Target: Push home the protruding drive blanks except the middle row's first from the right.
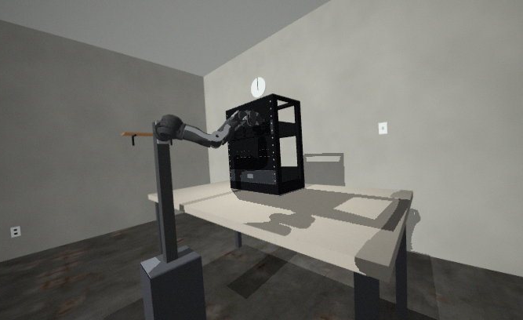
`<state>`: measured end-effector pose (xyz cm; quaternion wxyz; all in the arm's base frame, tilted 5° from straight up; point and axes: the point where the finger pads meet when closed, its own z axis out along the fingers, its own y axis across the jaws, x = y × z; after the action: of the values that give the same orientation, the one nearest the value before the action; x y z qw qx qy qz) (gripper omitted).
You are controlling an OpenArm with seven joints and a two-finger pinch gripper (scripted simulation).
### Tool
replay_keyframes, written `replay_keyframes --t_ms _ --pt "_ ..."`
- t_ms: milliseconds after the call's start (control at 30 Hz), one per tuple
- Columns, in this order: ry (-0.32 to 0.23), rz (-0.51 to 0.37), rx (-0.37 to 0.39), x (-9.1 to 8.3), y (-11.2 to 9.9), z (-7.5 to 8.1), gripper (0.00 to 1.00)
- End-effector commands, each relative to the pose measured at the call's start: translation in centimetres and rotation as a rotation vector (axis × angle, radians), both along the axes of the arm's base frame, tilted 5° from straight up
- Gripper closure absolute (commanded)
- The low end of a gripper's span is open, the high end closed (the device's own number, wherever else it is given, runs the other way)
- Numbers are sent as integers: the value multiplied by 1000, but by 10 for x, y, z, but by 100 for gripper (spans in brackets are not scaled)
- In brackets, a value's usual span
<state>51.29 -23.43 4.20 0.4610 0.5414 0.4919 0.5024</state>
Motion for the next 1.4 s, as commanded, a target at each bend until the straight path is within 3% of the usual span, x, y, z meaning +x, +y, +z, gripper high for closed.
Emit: replay_keyframes --t_ms 0,700,900,1200,1267,1367 --pt "-61 -8 -5 0 -2 17 100" --pt "-59 -8 -7 -5 -1 15 100" --pt "-59 -8 -7 -30 -1 15 100" --pt "-66 -9 -7 -89 -1 19 100" --pt "-66 -9 -7 -89 -1 19 100" --pt "-66 -10 -7 -102 -1 19 100"
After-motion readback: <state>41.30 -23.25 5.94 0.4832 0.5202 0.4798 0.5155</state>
